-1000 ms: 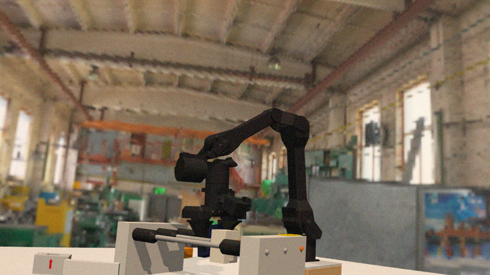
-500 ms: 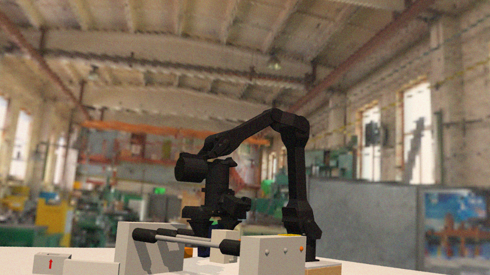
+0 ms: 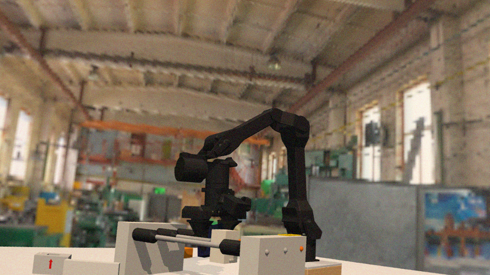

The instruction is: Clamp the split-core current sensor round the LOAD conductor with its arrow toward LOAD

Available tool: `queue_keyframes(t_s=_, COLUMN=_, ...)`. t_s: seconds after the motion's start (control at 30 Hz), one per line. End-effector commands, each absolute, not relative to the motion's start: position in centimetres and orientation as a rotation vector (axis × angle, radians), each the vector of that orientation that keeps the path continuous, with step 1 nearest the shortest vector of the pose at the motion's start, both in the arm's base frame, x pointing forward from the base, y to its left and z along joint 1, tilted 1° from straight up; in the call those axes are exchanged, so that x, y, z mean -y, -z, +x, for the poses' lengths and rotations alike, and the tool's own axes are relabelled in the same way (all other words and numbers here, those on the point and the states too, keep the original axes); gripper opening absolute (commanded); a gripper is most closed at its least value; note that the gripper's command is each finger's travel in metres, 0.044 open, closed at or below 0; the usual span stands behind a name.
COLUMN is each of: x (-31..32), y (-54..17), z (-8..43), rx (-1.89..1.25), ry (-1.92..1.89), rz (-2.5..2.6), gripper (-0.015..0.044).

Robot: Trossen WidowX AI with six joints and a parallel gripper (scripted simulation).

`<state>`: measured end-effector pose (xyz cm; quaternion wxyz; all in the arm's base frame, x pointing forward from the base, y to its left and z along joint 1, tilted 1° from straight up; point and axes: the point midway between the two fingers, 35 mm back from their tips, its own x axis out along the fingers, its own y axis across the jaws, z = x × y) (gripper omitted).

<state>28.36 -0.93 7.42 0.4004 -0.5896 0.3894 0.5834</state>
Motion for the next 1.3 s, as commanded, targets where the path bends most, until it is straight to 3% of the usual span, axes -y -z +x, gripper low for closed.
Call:
queue_keyframes(t_s=0.0, x=1.0, y=-7.4, z=28.4, rx=-0.985, ry=-1.472, rz=-1.494, gripper=0.0)
queue_keyframes(t_s=0.2, x=1.0, y=-7.4, z=28.4, rx=-0.985, ry=-1.472, rz=-1.494, gripper=0.0)
queue_keyframes(t_s=0.77, x=1.0, y=-7.6, z=28.4, rx=-1.01, ry=-1.492, rz=-1.483, gripper=0.044)
queue_keyframes(t_s=1.0, x=1.2, y=-9.4, z=28.8, rx=-1.258, ry=-1.643, rz=-1.41, gripper=0.044)
queue_keyframes(t_s=1.27, x=1.4, y=-8.6, z=28.7, rx=-1.263, ry=-1.647, rz=-1.408, gripper=0.044)
